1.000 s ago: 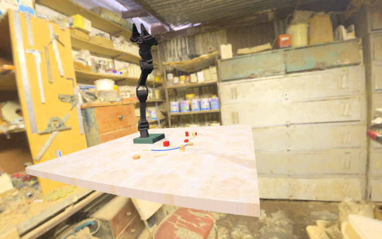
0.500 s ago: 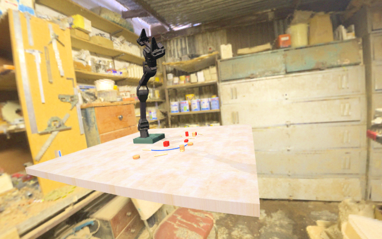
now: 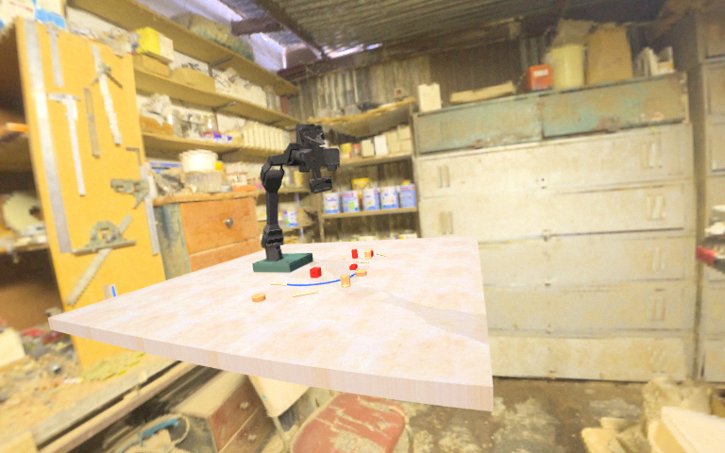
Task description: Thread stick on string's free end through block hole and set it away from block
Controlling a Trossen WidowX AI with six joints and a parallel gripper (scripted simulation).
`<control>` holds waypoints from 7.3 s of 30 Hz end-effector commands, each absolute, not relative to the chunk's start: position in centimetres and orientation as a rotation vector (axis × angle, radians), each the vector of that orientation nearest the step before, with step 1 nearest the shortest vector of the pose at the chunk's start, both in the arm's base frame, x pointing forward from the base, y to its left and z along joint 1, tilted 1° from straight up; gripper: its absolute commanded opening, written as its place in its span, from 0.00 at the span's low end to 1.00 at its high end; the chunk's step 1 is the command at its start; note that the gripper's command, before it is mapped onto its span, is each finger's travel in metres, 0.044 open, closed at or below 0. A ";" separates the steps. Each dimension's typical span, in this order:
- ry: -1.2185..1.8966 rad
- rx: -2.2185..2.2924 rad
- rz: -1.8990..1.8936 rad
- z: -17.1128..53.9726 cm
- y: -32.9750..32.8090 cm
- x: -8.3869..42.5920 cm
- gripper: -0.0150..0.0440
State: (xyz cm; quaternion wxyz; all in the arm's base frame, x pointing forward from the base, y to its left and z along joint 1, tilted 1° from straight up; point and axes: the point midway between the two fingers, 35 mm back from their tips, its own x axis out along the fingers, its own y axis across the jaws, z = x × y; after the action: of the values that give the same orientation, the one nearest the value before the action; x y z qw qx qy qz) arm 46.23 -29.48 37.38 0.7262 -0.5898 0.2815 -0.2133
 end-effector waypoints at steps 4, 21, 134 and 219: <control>0.878 -1.262 -0.068 25.7 -25.1 44.6 1.00; 1.344 -0.958 0.872 6.8 -11.8 29.1 1.00; 1.534 -0.051 0.003 6.7 -14.7 27.6 0.79; -0.087 2.265 -2.186 6.9 -22.0 22.5 0.56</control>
State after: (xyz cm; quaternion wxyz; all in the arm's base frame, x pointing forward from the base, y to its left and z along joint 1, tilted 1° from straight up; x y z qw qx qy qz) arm 22.45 -22.07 6.88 0.0005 -0.7186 0.0274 0.6949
